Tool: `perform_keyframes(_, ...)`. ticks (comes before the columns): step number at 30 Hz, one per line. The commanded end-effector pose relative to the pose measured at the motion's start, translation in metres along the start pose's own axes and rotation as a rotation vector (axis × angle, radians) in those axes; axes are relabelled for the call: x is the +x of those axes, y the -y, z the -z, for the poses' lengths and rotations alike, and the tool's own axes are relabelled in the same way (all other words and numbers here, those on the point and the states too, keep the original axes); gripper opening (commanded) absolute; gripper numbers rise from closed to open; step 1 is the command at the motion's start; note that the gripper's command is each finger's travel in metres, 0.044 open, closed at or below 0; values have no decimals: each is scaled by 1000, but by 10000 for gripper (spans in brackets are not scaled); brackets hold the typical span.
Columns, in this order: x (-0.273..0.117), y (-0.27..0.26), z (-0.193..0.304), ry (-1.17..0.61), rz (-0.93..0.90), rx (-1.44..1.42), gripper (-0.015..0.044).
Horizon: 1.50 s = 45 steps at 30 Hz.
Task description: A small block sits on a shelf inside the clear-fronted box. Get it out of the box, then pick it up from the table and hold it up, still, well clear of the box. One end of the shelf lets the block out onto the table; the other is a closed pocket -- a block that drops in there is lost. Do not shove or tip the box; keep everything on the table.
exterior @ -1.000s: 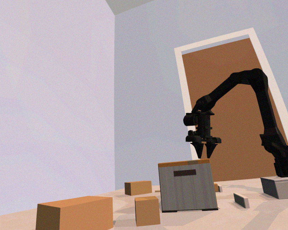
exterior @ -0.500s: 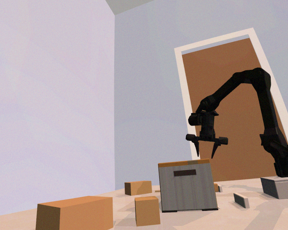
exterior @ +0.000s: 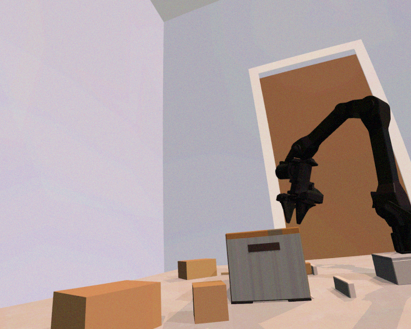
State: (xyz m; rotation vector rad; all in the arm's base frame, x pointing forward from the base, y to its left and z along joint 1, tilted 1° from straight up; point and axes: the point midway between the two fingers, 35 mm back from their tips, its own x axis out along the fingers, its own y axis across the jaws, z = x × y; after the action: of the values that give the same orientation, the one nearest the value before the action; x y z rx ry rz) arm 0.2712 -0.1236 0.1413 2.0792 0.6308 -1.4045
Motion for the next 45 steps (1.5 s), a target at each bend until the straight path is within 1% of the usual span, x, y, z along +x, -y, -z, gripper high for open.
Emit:
perform_keyframes(1, -7, -2, -1, -73, -3, 457, 285)
perform_keyframes(12, -4, -2, -2, -73, -3, 457, 285)
perform_keyframes(14, 13, -1, -7, -73, -3, 457, 285)
perform_keyframes(18, 65, 10, -24, -73, -3, 457, 285)
perform_keyframes(20, 80, 16, -30, -73, -2, 458, 285)
perform_keyframes(28, 82, 17, -31, -72, -2, 458, 285)
perform_keyframes(45, 109, 19, -38, -73, -2, 458, 285)
